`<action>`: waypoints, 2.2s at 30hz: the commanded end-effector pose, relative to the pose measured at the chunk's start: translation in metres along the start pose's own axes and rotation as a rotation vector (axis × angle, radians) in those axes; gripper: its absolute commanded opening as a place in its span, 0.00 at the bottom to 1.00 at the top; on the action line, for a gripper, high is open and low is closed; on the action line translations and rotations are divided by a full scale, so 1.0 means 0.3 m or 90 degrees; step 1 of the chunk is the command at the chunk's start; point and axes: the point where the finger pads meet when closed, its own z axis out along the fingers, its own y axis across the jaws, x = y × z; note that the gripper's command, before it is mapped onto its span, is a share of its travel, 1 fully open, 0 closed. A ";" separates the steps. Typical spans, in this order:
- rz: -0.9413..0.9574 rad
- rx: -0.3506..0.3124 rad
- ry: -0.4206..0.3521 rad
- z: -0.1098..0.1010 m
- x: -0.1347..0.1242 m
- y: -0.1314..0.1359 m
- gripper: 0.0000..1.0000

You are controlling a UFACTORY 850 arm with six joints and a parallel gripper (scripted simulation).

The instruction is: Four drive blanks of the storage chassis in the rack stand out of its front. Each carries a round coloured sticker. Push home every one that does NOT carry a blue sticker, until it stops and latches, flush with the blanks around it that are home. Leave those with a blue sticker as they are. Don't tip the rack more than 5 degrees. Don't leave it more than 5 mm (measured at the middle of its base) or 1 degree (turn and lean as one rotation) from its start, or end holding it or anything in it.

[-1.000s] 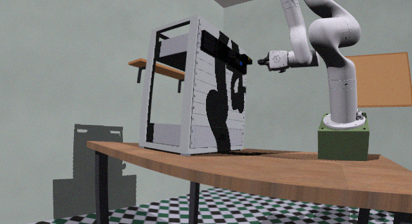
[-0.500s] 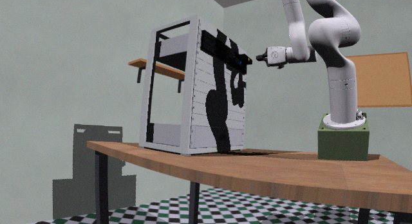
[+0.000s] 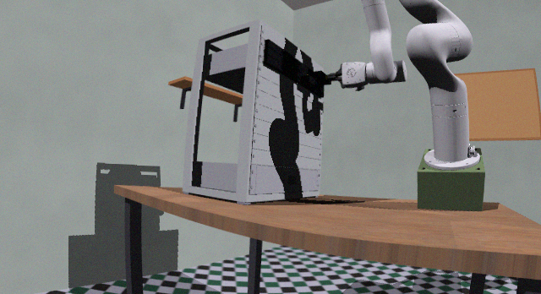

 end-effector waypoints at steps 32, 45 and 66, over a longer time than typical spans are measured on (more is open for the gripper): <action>-0.001 0.001 0.000 0.027 0.000 -0.003 0.00; -0.001 0.001 0.000 0.042 0.000 -0.003 0.00; -0.001 0.001 0.000 0.076 0.000 -0.003 0.00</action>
